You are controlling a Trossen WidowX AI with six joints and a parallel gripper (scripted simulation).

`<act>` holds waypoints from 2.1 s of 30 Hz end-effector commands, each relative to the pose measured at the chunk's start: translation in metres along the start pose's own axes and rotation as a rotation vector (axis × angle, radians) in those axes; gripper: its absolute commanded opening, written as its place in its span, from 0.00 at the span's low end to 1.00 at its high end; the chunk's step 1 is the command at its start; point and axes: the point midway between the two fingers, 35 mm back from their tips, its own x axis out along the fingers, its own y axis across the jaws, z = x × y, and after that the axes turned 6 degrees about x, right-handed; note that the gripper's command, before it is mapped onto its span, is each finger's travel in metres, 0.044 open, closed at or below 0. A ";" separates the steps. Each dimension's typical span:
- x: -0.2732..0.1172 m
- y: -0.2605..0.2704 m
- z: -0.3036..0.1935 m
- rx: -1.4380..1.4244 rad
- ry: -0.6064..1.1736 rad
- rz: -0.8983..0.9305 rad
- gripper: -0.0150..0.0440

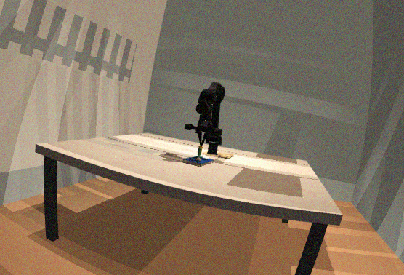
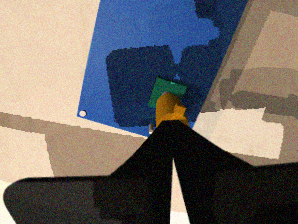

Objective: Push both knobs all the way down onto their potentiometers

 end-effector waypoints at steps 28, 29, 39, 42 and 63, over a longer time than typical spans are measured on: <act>0.015 -0.001 0.001 -0.002 0.011 -0.006 0.25; 0.015 -0.001 0.001 -0.002 0.011 -0.006 0.25; 0.018 -0.001 0.001 -0.002 0.011 -0.006 0.25; 0.018 -0.001 0.001 -0.002 0.011 -0.006 0.25; 0.018 -0.001 0.001 -0.002 0.011 -0.006 0.25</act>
